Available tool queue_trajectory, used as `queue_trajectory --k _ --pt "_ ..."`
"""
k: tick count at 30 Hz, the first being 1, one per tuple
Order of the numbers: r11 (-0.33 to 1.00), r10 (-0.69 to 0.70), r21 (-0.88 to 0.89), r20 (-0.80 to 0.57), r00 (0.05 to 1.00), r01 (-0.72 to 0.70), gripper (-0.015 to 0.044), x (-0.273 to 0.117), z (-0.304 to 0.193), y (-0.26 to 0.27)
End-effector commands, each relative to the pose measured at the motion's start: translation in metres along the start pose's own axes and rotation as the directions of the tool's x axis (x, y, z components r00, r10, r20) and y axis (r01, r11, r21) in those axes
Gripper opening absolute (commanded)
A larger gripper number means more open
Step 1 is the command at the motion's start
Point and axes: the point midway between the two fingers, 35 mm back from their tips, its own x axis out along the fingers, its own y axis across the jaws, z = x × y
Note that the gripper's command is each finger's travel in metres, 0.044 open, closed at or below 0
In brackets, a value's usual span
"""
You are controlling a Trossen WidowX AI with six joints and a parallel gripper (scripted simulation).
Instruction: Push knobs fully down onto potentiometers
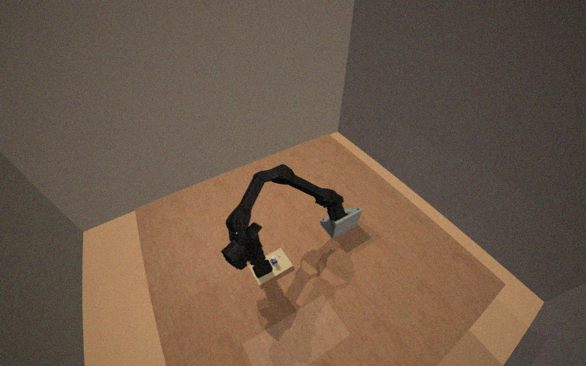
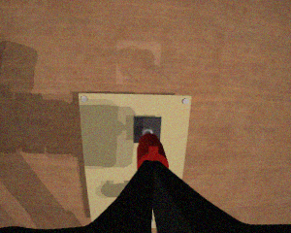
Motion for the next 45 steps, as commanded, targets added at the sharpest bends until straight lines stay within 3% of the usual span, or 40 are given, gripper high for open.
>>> queue_trajectory --k 1,45 --pt "1.000 -0.004 -0.002 0.000 1.000 0.004 0.0000 0.000 0.000 -0.001" --pt "1.000 -0.004 -0.002 0.000 1.000 0.004 0.0000 0.015 0.000 -0.001"
